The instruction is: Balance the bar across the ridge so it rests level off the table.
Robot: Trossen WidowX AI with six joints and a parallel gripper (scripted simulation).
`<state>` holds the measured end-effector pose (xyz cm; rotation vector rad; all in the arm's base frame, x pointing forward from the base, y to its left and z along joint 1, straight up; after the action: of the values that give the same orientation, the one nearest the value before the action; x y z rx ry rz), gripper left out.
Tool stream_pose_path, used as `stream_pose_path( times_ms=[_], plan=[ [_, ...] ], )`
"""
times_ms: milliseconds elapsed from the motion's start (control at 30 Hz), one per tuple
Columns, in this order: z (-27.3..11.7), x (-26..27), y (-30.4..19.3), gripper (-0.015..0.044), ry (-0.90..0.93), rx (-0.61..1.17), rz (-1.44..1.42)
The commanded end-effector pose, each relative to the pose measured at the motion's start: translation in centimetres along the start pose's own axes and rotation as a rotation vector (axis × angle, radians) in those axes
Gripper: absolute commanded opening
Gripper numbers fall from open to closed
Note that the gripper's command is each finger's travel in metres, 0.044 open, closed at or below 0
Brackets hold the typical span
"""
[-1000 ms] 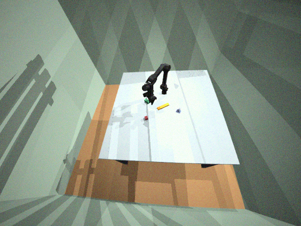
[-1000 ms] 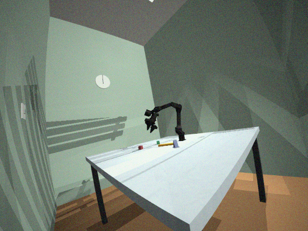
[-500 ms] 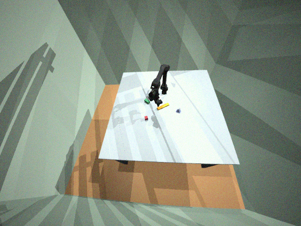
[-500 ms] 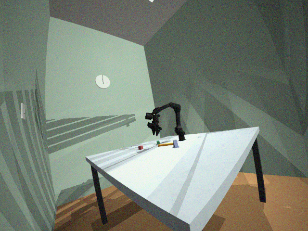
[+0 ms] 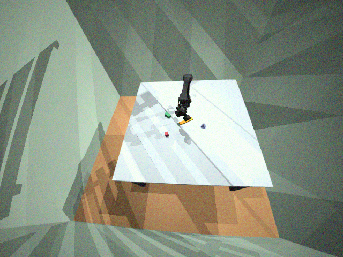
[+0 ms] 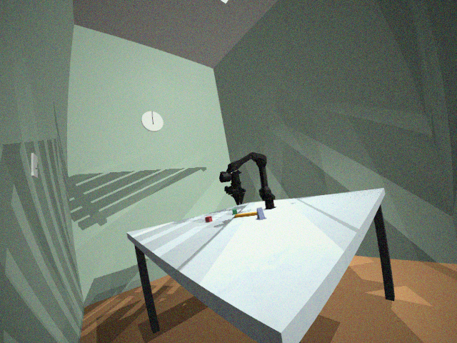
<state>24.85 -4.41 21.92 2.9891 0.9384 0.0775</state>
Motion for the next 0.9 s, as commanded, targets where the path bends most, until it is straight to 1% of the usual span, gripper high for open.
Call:
stream_pose_path(
  times_ms=[0, 100, 333, 600, 867],
  plan=[
    [0.3, 0.1, -0.3, 0.0315, -0.028, 0.006, 0.002],
    [0.9, 0.1, -0.3, 0.0315, -0.028, 0.006, 0.002],
    [4.6, 0.0, -0.3, 0.0315, -0.029, 0.006, 0.002],
    [5.0, 0.0, -0.3, 0.0315, -0.029, 0.006, 0.002],
    [6.3, -0.1, -0.3, 0.0315, -0.029, 0.006, 0.002]
  ],
)
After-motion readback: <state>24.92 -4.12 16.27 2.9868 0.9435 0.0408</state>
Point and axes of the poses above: the point midway between the two fingers, 35 mm back from their tips, its own z axis out along the fingers, its own x axis across the jaws, y = z × x, the point moved 10 cm from there along -z, back along the fingers, and after that the axes turned 6 degrees about -z, right-handed, at the moved point
